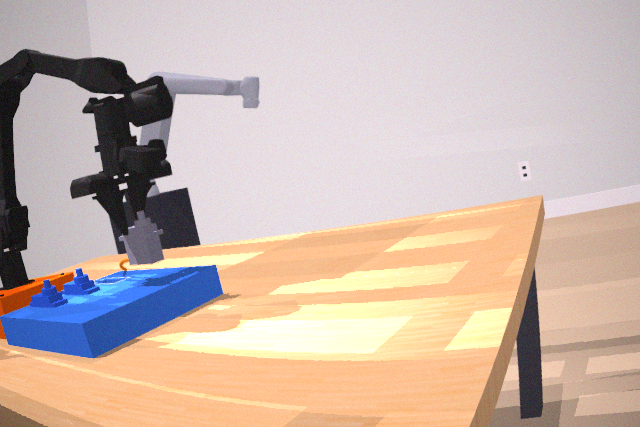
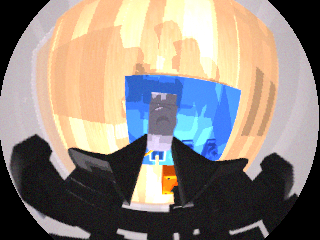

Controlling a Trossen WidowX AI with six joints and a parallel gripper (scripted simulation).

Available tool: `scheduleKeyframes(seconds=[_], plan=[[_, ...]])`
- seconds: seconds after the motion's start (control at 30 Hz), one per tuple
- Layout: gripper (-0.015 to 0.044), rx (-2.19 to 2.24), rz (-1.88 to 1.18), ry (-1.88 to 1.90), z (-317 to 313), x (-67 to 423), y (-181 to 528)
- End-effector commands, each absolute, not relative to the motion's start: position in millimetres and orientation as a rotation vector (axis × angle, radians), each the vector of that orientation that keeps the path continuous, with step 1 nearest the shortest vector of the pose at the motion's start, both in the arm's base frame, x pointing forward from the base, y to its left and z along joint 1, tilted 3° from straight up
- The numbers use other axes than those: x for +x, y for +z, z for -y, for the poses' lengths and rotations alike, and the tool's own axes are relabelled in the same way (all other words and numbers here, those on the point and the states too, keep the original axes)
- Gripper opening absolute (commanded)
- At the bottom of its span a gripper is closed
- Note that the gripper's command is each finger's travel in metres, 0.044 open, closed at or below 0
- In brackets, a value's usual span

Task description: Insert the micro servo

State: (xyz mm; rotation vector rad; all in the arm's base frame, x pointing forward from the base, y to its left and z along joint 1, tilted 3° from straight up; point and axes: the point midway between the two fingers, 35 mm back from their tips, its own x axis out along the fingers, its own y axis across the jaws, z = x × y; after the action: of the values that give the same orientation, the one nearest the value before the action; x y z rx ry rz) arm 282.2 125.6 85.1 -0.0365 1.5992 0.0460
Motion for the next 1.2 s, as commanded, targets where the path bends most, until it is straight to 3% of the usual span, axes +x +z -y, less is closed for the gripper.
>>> scheduleKeyframes(seconds=[0.0,0.77,1.17], plan=[[0.0,-0.044,-1.6,0.058,-125,276,86],[0.0,-0.073,-1.607,0.088,-115,177,88],[0.0,-0.078,-1.607,0.094,-115,174,77]])
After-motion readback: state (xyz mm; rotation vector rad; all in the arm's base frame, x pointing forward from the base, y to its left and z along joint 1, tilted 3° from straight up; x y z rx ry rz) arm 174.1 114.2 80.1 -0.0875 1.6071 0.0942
